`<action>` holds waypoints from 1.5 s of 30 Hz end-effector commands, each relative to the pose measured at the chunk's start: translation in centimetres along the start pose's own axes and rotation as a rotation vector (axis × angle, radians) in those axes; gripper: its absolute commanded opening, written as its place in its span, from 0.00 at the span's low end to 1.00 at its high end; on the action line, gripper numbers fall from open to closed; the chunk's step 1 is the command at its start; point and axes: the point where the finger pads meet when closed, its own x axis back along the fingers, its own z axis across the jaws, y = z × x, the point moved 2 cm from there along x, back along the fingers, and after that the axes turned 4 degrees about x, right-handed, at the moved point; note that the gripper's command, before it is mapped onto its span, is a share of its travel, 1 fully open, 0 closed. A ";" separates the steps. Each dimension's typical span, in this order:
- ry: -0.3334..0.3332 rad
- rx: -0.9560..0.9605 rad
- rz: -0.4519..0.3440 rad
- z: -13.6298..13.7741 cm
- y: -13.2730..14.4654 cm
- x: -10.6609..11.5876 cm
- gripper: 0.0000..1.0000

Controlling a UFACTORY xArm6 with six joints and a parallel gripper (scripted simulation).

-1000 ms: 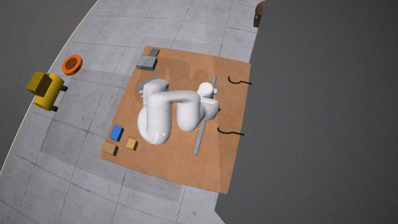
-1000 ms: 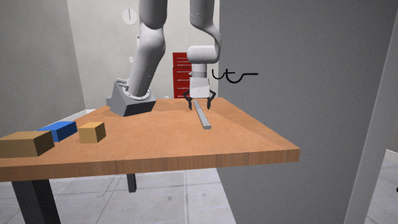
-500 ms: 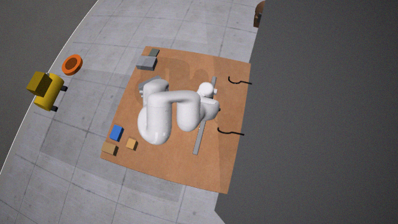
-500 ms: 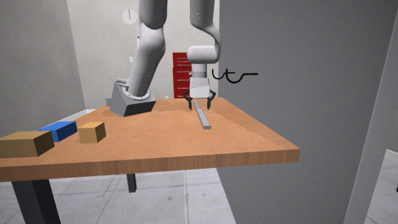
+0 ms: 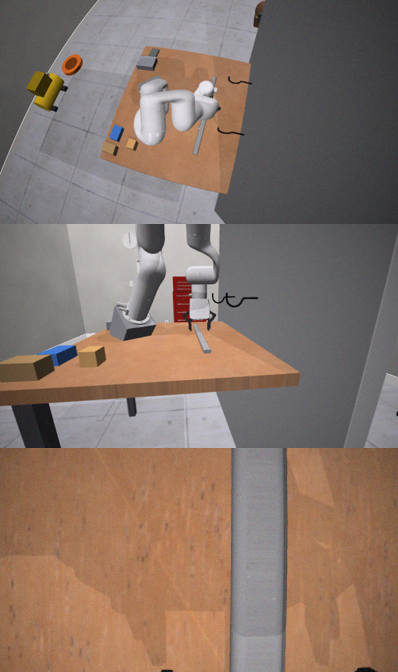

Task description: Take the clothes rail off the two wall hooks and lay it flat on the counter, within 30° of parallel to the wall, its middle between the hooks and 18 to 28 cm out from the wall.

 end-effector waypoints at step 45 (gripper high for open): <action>0.001 -0.001 0.001 0.1 0.0 7.3 1.00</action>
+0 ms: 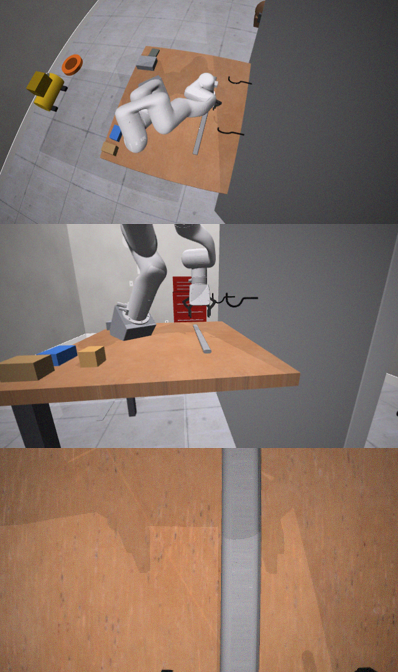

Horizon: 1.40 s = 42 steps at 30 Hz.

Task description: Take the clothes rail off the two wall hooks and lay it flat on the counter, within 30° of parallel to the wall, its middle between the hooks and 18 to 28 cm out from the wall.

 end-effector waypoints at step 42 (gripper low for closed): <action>0.001 -0.001 0.000 0.1 0.0 3.9 1.00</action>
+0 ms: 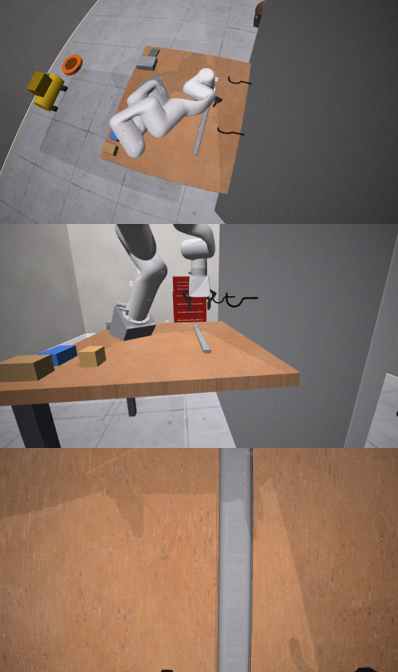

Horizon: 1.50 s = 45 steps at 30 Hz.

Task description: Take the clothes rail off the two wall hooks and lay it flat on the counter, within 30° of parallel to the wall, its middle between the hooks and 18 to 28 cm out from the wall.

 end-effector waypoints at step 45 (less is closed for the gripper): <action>0.001 -0.001 0.002 -5.0 -0.4 11.3 1.00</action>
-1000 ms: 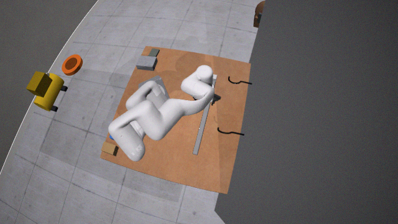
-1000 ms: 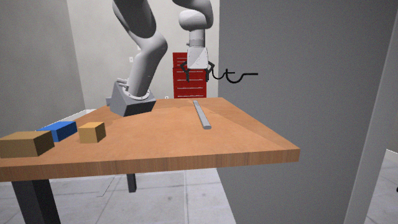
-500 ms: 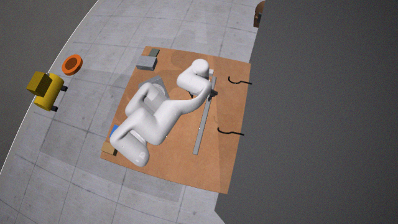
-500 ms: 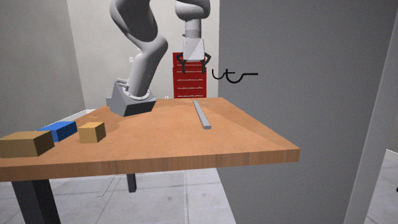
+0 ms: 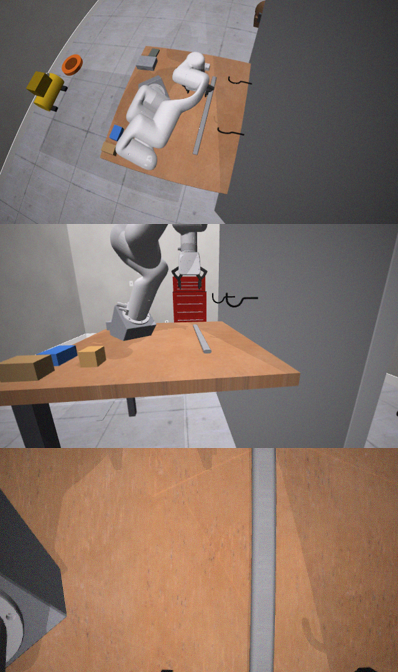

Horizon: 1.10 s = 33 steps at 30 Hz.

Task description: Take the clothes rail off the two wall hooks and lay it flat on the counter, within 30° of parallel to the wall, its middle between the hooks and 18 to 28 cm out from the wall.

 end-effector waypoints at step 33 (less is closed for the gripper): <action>0.001 -0.002 0.000 -4.5 -0.3 10.0 1.00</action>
